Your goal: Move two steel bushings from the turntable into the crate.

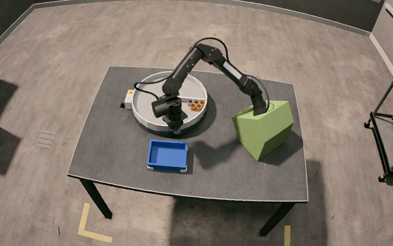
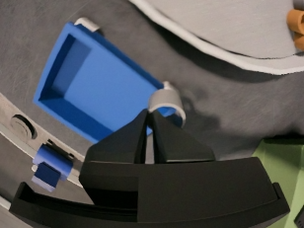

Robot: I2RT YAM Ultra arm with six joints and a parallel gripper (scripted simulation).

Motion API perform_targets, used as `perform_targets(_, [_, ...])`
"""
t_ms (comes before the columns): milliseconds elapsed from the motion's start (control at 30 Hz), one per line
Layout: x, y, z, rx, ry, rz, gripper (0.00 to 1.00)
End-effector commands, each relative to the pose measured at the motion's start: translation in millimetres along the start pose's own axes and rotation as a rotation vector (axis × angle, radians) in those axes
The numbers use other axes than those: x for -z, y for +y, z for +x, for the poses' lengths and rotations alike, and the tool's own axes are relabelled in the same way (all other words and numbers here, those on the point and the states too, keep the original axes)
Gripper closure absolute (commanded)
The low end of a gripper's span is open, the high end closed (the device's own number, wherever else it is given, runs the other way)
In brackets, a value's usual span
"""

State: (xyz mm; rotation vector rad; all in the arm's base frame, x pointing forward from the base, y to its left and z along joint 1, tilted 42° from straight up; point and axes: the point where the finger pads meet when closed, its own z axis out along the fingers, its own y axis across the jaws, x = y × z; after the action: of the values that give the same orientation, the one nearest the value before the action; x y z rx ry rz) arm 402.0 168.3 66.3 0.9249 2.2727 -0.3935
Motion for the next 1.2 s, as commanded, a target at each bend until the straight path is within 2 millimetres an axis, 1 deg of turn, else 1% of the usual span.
perform_targets(0, [11,17,12,0.017,-0.011,0.011,1.0])
perform_targets(167, [10,39,20,0.017,-0.011,0.011,1.0])
perform_targets(233, [10,39,20,0.017,-0.011,0.011,1.0])
perform_targets(400, [10,57,28,0.017,-0.011,0.01,1.0])
perform_targets(600, [10,73,34,0.017,-0.009,0.01,1.0])
perform_targets(733, [10,80,37,0.017,-0.008,0.01,1.0])
perform_targets(1167, [10,92,42,0.017,-0.008,0.009,1.0])
